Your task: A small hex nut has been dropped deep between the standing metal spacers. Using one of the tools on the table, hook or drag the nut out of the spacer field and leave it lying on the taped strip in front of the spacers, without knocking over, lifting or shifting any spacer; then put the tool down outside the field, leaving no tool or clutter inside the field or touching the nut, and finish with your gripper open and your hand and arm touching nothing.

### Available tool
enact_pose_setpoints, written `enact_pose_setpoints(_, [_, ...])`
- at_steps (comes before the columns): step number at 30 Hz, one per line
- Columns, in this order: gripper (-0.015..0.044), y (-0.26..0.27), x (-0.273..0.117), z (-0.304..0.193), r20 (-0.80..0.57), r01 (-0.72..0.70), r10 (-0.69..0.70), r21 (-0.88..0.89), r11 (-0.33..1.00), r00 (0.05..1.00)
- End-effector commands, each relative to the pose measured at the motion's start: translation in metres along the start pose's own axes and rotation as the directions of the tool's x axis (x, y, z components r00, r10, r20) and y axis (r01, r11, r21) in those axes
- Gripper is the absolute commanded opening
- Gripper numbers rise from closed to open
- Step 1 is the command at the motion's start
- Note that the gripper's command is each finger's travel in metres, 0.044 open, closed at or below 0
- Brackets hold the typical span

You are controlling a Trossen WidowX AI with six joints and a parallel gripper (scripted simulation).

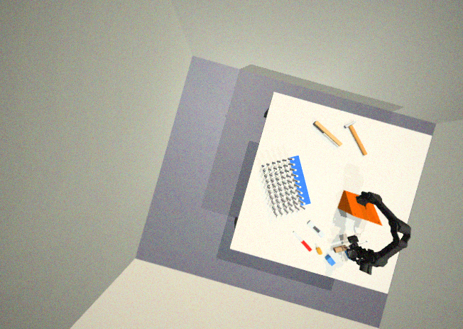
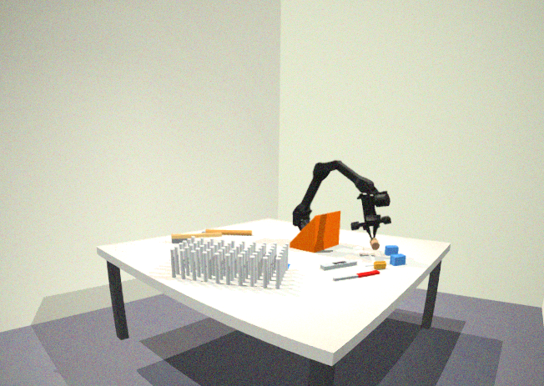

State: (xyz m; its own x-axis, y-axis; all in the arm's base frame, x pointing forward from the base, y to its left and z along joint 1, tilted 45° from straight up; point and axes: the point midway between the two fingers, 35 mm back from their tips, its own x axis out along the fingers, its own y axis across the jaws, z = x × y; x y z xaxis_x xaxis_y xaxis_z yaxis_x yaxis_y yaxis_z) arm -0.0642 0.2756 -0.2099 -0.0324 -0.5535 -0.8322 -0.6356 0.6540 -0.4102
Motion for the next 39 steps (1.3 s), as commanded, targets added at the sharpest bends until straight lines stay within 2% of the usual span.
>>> enact_pose_setpoints(1, [0.0000,0.005,0.000,-0.004,0.036,-0.011,0.007,0.123,0.992,0.999])
enact_pose_setpoints(11, [0.0000,0.016,0.004,-0.016,0.095,-0.055,0.021,0.372,0.927,0.995])
enact_pose_setpoints(21, [0.0000,0.015,0.007,-0.016,0.096,-0.056,0.022,0.375,0.925,0.995])
enact_pose_setpoints(39, [0.0000,0.010,0.035,-0.017,0.093,-0.055,0.022,0.372,0.927,0.995])
